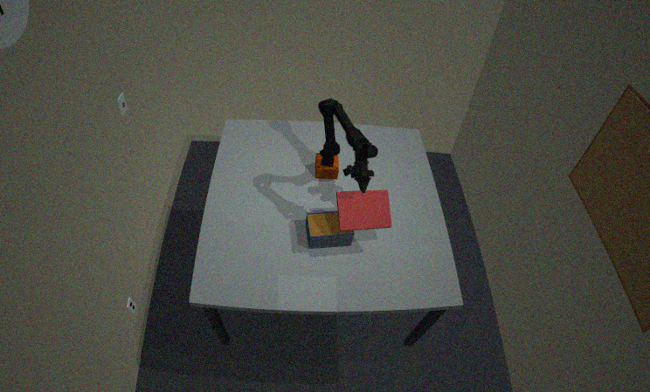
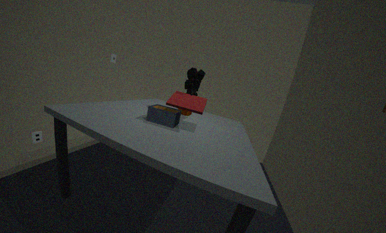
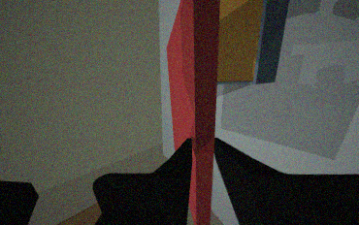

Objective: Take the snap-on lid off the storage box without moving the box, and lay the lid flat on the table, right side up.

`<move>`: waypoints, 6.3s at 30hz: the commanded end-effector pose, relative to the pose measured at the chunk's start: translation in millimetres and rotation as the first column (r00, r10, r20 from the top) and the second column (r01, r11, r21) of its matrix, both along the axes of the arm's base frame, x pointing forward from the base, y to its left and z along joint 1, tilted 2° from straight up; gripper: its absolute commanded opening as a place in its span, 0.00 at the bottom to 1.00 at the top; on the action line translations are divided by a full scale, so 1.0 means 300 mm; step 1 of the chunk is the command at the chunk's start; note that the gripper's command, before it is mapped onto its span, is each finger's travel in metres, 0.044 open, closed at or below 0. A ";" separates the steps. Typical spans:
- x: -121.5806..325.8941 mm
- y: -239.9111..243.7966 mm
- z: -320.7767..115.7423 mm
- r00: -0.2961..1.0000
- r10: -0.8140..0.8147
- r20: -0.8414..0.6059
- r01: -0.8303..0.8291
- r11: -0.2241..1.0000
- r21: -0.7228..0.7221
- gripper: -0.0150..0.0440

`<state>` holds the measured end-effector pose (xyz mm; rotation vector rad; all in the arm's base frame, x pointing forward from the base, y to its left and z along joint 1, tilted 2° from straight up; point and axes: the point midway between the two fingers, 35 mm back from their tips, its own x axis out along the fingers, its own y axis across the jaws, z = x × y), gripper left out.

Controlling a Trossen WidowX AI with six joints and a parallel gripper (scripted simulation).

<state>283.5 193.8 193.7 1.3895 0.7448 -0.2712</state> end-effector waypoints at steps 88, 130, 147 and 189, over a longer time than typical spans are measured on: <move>-0.181 0.486 0.035 1.000 -0.009 0.011 0.009 1.000 0.030 0.25; -0.182 0.485 -0.100 1.000 -0.009 0.011 0.009 1.000 0.030 0.25; -0.180 0.487 -0.146 1.000 -0.009 0.011 0.009 1.000 0.030 0.25; -0.175 0.491 -0.258 1.000 -0.009 0.011 0.009 1.000 0.030 0.25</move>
